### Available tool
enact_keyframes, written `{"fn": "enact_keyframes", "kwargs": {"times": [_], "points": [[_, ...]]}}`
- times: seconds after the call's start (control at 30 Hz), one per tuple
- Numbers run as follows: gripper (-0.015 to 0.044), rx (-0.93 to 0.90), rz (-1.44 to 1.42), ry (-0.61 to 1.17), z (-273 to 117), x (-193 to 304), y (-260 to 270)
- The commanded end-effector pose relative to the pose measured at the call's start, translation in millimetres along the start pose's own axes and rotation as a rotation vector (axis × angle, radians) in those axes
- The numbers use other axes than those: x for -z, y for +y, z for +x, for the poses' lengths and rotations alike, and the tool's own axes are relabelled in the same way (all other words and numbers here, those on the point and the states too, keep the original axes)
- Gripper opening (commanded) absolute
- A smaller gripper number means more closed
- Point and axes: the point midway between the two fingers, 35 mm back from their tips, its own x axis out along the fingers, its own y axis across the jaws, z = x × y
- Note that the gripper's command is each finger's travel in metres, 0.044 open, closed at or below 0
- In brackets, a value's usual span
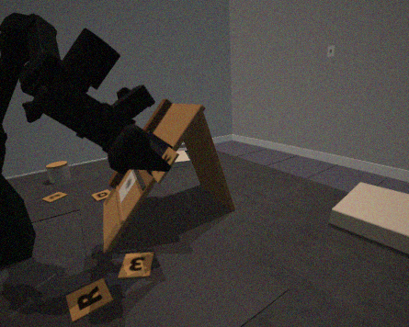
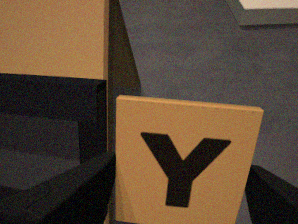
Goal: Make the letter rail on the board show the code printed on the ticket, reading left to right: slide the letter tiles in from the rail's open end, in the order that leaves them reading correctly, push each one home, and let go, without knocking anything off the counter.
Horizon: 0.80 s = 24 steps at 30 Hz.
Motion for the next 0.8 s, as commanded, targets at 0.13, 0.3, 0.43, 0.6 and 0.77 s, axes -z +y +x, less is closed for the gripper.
{"fn": "enact_keyframes", "kwargs": {"times": [0.13, 0.3, 0.43, 0.6, 0.77], "points": [[0.0000, 0.005, 0.000, -0.002, 0, -1, 4], [0.0000, 0.005, 0.000, -0.002, 0, -1, 6], [0.0000, 0.005, 0.000, -0.002, 0, -1, 8], [0.0000, 0.005, 0.000, -0.002, 0, -1, 11], [0.0000, 0.005, 0.000, -0.002, 0, -1, 13]]}}
